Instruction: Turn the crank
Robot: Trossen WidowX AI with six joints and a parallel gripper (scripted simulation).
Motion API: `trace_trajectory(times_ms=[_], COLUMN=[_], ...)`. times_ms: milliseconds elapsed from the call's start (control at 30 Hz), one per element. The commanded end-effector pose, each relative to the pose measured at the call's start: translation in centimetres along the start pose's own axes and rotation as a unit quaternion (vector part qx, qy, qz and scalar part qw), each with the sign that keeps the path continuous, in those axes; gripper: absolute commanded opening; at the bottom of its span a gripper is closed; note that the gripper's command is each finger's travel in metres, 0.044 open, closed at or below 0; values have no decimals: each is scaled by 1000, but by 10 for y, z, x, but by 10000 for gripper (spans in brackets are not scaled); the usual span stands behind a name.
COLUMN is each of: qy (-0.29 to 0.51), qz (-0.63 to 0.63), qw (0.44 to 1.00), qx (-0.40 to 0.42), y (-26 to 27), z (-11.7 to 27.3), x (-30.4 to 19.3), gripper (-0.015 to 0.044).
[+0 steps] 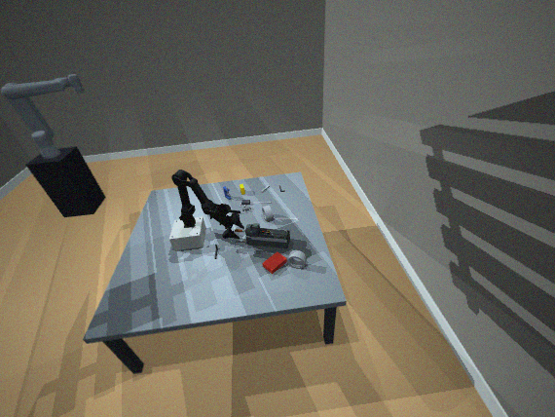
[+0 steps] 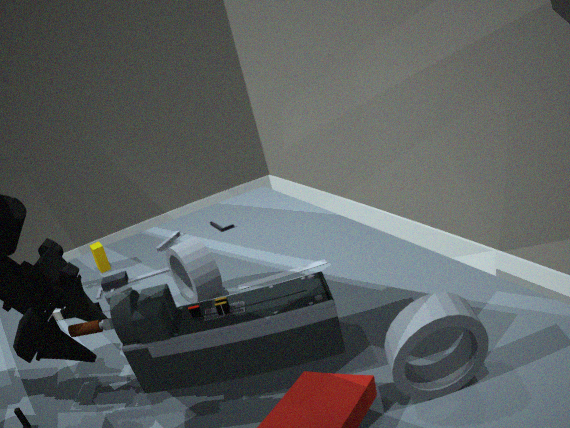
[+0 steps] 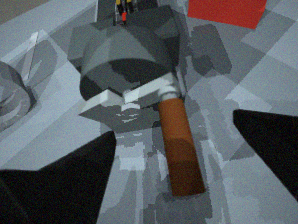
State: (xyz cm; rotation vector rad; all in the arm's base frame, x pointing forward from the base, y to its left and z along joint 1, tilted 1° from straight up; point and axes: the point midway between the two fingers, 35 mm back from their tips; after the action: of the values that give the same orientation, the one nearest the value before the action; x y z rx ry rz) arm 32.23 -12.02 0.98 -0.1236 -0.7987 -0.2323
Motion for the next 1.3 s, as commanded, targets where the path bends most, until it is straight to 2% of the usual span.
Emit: trace_trajectory(times_ms=[0, 500, 1267], qy=[-1, -1, -1], qz=[2, 2, 2], qw=[1000, 1000, 1000], qx=[0, 0, 0], y=[0, 0, -3], z=[-2, -2, -12], x=[-2, -2, -13], gripper=[387, 0, 0])
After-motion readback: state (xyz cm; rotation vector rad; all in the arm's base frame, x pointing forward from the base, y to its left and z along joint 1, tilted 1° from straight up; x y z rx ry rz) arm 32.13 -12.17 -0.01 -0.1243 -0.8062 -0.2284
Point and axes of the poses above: the point midway between the two fingers, 35 mm back from their tips, its own z axis back along the fingers, its own y axis across the jaws, x = y × z, and after that the axes turned 3 degrees about z, right-handed
